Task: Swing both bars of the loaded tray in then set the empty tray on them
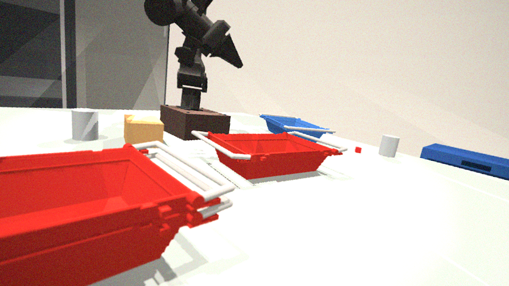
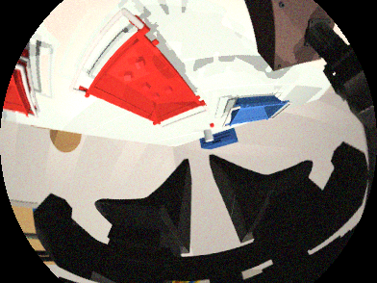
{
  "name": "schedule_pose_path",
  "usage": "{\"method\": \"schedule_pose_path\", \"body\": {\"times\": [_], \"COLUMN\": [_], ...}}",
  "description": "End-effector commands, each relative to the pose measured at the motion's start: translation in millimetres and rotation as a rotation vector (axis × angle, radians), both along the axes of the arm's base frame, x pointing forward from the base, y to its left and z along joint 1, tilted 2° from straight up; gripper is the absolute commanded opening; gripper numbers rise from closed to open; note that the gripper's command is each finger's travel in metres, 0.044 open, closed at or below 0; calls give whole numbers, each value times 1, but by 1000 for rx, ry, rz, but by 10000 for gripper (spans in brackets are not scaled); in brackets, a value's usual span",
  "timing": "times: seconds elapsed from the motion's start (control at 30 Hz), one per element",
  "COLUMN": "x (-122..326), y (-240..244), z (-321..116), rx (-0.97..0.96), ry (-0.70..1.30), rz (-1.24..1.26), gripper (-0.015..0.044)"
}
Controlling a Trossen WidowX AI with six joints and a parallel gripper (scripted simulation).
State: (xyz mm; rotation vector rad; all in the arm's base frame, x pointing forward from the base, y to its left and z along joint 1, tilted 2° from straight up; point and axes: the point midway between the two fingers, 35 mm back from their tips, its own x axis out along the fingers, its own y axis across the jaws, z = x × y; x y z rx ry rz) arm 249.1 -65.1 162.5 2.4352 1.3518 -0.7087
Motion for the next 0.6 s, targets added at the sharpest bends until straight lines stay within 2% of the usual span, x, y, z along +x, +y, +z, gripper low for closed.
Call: {"method": "schedule_pose_path", "body": {"times": [0.0, 0.1, 0.2, 0.5, 0.57], "x": [25, 43, 54, 94, 95], "y": [-31, -51, -62, -97, -99], "z": [-47, -68, -78, -102, -103], "rx": [-514, -733, -839, -1076, -1082], "ry": [-245, -356, -409, -515, -518], "rz": [561, 887, 1076, 1708, 1735], "gripper": [83, 83, 83, 83, 83]}}
